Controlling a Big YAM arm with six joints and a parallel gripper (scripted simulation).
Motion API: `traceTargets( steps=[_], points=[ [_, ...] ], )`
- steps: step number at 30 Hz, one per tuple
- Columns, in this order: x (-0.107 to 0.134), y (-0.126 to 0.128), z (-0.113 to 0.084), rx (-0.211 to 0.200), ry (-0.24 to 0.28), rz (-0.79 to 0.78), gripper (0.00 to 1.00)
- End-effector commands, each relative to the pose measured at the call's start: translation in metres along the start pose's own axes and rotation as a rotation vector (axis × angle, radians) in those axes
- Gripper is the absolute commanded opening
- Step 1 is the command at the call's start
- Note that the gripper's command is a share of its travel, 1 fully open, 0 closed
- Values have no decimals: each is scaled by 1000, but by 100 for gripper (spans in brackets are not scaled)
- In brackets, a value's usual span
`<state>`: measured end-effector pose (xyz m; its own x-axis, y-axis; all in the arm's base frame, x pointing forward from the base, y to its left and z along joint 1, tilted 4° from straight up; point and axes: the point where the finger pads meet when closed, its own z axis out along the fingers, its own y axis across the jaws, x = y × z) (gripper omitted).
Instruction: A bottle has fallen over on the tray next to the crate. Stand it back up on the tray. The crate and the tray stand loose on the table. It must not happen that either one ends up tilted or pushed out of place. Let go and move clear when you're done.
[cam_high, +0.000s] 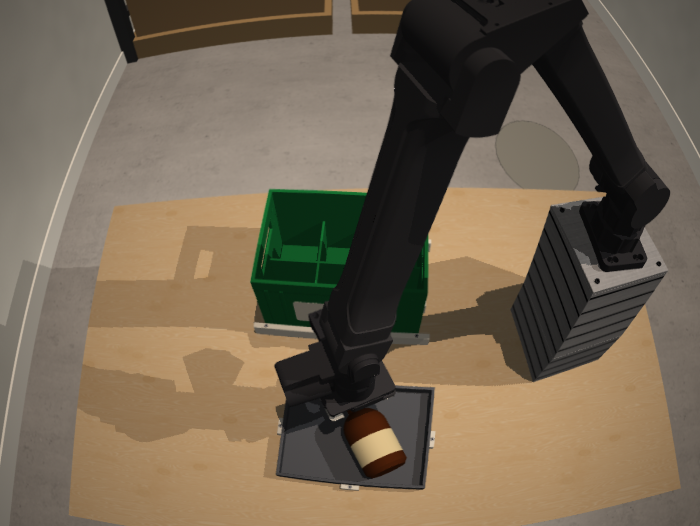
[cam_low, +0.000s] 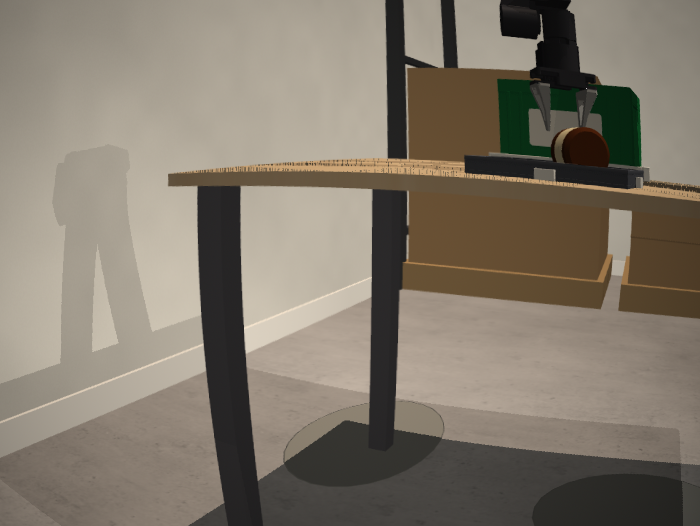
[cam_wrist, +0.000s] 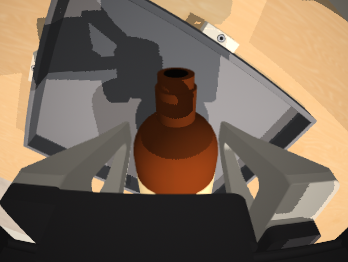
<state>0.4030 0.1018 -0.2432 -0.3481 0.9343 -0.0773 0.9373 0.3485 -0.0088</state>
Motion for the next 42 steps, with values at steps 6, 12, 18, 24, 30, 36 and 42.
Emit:
traceTargets(
  steps=[6,12,18,24,30,36,42],
  points=[
    [-2,-5,9,12,4,-6,61],
    [-2,-5,9,12,4,-6,61],
    [-2,-5,9,12,4,-6,61],
    [-3,0,10,2,3,-4,61],
    [-3,4,11,-6,3,-4,61],
    [-4,6,16,-10,2,-3,61],
    [-3,6,23,-9,2,-4,61]
  ],
)
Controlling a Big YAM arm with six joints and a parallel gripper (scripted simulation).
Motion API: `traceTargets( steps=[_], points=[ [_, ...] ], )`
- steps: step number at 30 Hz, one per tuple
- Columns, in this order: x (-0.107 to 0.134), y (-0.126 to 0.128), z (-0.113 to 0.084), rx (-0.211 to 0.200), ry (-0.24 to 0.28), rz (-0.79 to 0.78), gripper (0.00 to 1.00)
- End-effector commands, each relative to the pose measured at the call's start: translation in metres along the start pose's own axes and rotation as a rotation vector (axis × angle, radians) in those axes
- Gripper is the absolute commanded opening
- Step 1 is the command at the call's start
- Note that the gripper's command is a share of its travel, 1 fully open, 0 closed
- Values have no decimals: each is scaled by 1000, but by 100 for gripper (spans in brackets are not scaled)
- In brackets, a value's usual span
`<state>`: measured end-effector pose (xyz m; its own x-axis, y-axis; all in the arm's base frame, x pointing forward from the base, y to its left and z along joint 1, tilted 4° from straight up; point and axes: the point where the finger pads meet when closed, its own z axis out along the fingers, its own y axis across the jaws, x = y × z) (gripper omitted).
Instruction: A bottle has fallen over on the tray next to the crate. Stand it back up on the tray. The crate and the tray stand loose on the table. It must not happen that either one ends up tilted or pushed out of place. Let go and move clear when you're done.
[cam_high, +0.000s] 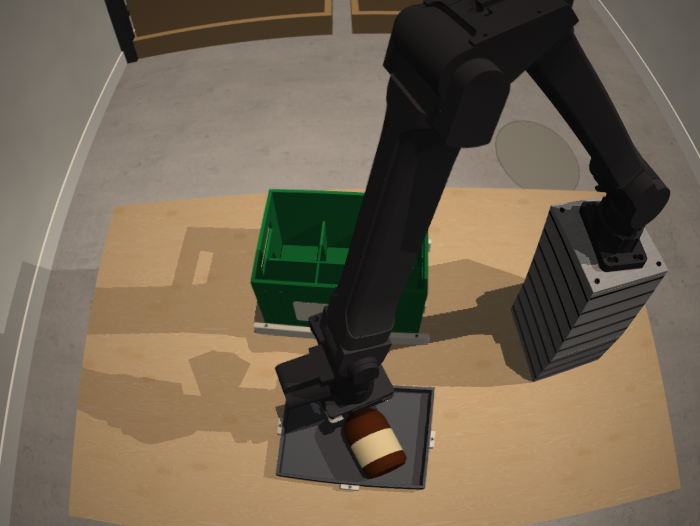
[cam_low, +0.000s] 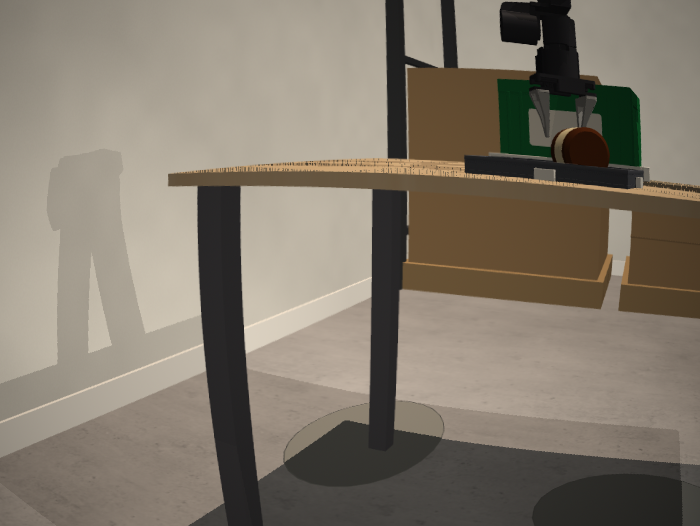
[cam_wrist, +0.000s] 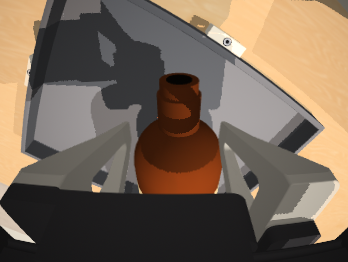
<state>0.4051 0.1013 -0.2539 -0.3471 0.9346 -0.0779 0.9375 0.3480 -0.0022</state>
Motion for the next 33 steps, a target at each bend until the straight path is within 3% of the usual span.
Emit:
traceTargets(
  steps=[1,33],
  points=[
    [-3,4,13,-2,3,-4,61],
    [-2,-2,40,8,4,-6,61]
  ],
)
